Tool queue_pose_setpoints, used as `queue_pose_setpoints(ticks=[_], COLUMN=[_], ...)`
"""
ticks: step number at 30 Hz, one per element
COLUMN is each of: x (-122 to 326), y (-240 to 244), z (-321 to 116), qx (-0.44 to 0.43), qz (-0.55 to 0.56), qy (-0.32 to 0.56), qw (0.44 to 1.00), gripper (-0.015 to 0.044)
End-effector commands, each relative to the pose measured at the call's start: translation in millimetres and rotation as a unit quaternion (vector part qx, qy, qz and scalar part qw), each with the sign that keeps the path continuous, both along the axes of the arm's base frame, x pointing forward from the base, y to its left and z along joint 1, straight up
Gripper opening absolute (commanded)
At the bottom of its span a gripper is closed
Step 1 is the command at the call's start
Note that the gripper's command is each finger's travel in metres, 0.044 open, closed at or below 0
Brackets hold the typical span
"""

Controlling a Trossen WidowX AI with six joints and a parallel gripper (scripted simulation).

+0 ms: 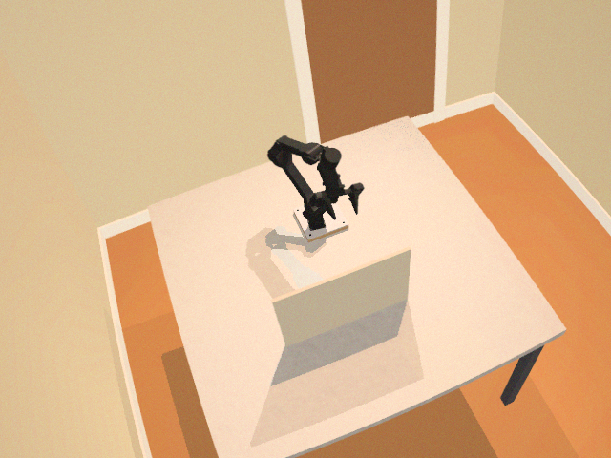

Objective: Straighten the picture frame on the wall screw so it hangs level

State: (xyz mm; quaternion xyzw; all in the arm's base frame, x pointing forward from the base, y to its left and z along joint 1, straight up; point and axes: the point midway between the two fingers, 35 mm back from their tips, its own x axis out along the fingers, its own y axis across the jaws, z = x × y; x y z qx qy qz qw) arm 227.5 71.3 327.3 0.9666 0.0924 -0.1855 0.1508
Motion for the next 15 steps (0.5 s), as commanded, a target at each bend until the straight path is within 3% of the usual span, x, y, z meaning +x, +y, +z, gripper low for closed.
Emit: queue_pose_setpoints(ticks=[1,6,15], x=[0,6,7], y=[-1,-19,-59], z=[-1,-17,-47], qx=[-0.003,-0.094,-0.331], qz=[0.002,0.049,0.117], qy=[-0.001,-0.040,-0.150], qw=[1.000,0.994,0.924], gripper=[0.0374,0.0260,0.0260])
